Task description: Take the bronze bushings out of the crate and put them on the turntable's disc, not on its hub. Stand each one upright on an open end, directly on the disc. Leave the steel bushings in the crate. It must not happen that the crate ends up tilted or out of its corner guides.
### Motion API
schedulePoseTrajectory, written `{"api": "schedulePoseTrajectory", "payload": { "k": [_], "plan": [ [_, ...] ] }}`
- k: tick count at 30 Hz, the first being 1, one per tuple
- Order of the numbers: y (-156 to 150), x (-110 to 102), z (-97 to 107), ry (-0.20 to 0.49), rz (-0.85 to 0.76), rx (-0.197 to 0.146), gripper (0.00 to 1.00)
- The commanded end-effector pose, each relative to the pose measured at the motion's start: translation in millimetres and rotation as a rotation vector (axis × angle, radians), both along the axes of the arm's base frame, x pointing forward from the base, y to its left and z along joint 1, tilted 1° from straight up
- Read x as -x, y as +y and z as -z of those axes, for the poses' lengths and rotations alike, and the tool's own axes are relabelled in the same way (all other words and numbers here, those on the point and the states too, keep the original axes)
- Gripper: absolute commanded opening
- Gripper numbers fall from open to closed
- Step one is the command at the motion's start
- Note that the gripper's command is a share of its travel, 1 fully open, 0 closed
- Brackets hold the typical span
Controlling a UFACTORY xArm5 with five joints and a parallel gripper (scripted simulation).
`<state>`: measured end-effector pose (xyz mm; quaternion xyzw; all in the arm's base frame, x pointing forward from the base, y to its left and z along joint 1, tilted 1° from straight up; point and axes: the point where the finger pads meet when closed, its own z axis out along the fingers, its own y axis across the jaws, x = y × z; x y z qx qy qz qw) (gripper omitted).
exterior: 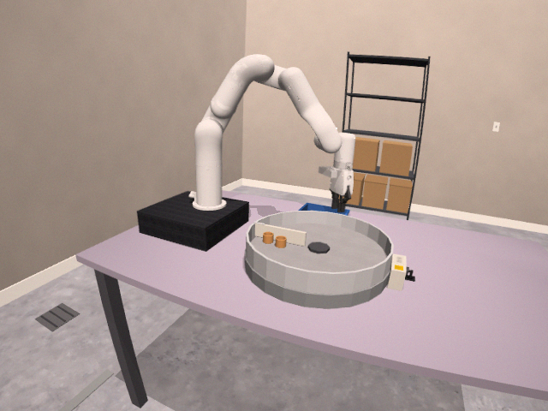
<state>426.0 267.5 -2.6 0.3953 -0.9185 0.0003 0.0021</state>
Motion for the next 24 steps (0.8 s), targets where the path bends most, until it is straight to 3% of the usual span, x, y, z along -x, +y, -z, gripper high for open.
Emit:
{"api": "schedulePoseTrajectory", "payload": {
  "k": [1,24],
  "plan": [
    [1,-1,-1,-0.003,0.0,-0.002,0.41],
    [1,-1,19,-0.003,0.0,-0.002,0.41]
  ]
}}
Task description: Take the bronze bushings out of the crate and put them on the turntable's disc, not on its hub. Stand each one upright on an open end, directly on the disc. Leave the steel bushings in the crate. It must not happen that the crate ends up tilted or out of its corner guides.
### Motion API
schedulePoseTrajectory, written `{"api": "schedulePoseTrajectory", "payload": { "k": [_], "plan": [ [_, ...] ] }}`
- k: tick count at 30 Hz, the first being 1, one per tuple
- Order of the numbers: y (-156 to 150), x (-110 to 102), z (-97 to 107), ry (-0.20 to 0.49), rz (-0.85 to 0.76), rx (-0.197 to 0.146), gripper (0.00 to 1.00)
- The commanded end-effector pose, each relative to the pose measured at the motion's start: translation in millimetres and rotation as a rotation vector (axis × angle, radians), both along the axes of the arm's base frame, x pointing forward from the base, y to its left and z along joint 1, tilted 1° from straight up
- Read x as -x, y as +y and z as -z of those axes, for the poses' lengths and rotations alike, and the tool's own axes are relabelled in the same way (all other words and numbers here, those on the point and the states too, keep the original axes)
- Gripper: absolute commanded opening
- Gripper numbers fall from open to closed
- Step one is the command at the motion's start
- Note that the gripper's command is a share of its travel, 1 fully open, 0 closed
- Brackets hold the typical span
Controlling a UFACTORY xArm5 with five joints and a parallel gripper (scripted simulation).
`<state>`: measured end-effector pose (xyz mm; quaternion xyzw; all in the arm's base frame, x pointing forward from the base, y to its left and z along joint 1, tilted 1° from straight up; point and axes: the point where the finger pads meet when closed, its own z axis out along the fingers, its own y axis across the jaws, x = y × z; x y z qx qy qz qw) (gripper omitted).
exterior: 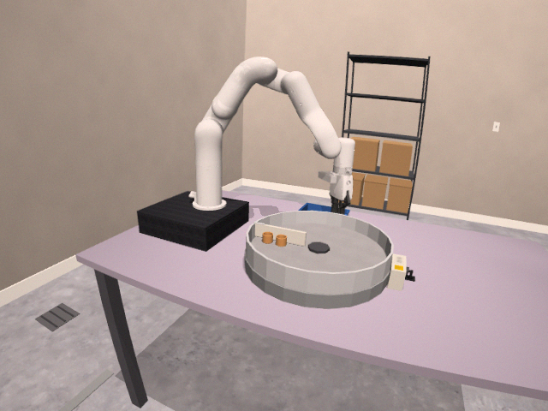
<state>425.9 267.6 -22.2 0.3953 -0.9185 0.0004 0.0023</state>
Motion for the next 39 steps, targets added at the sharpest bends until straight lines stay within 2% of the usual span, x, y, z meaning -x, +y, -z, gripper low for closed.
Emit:
{"api": "schedulePoseTrajectory", "payload": {
  "k": [1,12,28,39],
  "plan": [
    [1,-1,-1,-0.003,0.0,-0.002,0.41],
    [1,-1,0,-0.003,0.0,-0.002,0.41],
    [1,-1,18,-0.003,0.0,-0.002,0.41],
    [1,-2,19,-0.003,0.0,-0.002,0.41]
  ]
}}
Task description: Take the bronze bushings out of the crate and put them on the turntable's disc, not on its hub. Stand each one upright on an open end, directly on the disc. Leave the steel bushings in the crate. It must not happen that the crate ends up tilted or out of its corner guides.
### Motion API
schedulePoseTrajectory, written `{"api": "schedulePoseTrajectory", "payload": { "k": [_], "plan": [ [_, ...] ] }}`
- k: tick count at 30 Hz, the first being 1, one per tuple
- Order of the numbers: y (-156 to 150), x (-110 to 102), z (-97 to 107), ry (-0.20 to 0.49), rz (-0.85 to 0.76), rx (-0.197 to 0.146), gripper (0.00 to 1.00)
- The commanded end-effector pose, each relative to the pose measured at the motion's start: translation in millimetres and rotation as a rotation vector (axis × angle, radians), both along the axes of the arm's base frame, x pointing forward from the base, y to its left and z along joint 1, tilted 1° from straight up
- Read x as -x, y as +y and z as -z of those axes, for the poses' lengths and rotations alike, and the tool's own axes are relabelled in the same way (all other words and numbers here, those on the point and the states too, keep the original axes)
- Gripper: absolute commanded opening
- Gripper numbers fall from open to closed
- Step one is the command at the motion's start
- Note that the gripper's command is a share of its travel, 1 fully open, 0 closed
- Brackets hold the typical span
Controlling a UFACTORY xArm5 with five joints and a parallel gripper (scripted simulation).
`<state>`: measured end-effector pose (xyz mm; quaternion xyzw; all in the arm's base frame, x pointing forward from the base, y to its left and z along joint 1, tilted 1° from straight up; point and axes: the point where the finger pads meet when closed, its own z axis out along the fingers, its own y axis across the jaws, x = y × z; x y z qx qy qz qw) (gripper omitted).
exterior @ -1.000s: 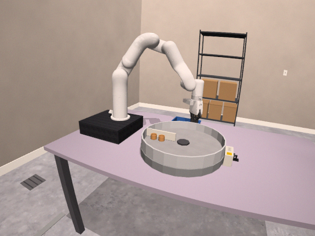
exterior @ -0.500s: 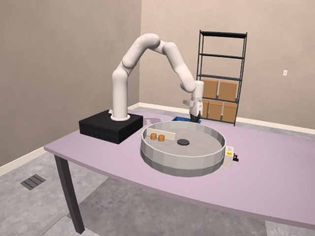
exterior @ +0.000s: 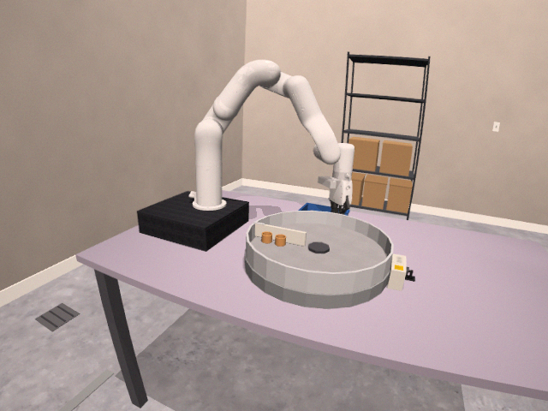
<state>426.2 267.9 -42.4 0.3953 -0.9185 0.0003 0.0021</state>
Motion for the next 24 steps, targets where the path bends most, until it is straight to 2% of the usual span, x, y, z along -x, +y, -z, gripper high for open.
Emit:
{"api": "schedulePoseTrajectory", "payload": {
  "k": [1,3,4,24],
  "plan": [
    [0.7,-1.2,-1.2,-0.003,0.0,-0.002,0.41],
    [0.7,-1.2,-1.2,-0.003,0.0,-0.002,0.41],
    [0.7,-1.2,-1.2,-0.003,0.0,-0.002,0.0],
    [0.7,-1.2,-1.2,-0.003,0.0,-0.002,0.0]
  ]
}}
